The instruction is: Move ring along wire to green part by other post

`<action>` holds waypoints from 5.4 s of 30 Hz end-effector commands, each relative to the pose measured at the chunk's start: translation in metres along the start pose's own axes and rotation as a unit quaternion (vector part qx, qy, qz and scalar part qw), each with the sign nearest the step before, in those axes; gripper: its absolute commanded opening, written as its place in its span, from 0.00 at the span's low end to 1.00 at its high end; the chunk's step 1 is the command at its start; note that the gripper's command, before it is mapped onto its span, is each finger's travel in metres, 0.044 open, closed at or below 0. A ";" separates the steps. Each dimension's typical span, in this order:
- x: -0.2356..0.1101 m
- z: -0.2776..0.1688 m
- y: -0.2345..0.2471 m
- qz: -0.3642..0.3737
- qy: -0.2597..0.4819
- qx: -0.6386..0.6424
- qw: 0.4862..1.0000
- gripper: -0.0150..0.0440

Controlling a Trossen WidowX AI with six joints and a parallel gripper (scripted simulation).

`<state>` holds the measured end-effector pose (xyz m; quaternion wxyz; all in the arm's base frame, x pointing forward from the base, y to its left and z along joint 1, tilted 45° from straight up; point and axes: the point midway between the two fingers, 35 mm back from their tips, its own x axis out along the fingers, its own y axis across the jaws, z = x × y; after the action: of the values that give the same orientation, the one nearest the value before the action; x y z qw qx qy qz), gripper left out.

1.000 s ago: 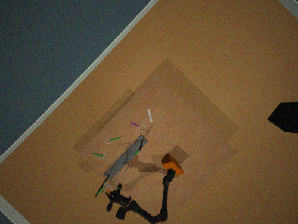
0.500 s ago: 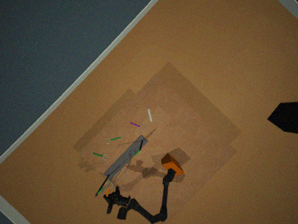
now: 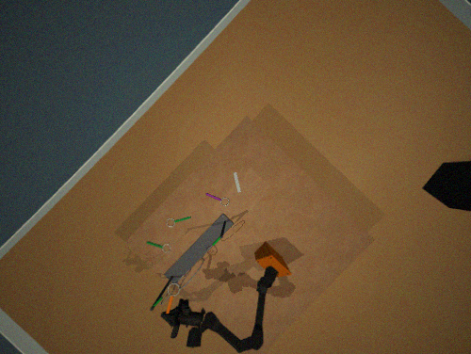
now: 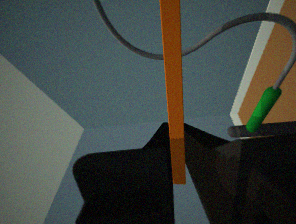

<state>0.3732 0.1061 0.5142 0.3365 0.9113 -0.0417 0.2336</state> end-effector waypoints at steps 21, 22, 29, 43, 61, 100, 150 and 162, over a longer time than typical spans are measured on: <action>0.002 -0.003 0.006 0.067 -0.013 0.116 0.991 0.00; 0.002 -0.004 0.004 0.065 -0.013 0.113 0.991 0.00; 0.002 -0.007 -0.012 0.045 -0.008 0.076 0.996 0.00; -0.002 -0.009 -0.055 -0.023 0.008 -0.045 0.999 0.00; -0.020 0.011 -0.116 -0.131 0.033 -0.235 0.963 0.00; -0.083 0.109 -0.179 -0.324 0.076 -0.574 0.748 0.00; -0.128 0.192 -0.166 -0.391 0.089 -0.693 0.599 0.00; -0.143 0.222 -0.150 -0.423 0.096 -0.750 0.500 0.00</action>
<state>0.3715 0.0810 0.2171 0.9479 0.2310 0.2151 0.0427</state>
